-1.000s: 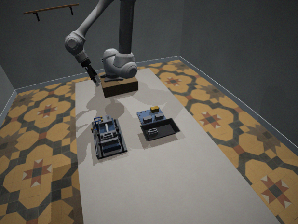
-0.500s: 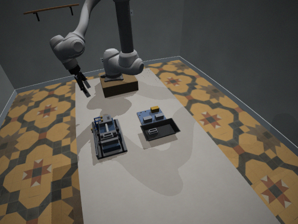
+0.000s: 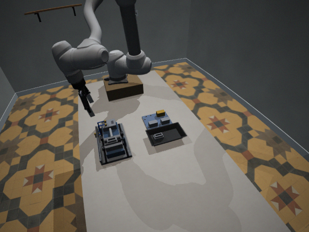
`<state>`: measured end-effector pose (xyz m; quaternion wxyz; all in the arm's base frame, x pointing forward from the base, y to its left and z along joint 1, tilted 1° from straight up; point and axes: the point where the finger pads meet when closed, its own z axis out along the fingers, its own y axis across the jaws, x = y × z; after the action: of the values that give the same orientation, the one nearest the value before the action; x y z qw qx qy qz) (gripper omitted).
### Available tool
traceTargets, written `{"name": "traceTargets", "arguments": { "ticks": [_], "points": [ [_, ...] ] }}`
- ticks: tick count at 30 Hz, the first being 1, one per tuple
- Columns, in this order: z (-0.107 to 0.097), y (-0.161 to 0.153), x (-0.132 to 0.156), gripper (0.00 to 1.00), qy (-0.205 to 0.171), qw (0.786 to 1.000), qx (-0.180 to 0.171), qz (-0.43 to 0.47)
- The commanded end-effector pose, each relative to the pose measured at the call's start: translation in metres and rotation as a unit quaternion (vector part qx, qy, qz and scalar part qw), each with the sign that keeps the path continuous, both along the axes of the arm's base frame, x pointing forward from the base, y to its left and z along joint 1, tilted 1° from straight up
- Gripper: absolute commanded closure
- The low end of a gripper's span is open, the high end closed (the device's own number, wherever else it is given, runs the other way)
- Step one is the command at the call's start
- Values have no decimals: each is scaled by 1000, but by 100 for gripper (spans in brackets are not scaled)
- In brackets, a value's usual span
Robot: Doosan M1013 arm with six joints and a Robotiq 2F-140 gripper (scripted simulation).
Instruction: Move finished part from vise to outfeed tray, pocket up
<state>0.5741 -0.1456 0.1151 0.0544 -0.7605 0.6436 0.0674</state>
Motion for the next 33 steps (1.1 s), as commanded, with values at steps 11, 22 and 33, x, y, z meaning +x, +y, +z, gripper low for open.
{"name": "traceTargets", "arguments": {
  "ticks": [11,22,33],
  "points": [
    [-9,71,132,0,-2,998,-60,4],
    [-14,108,176,0,-10,997,-79,5],
    [-14,108,176,100,-10,997,-79,5]
  ]
}}
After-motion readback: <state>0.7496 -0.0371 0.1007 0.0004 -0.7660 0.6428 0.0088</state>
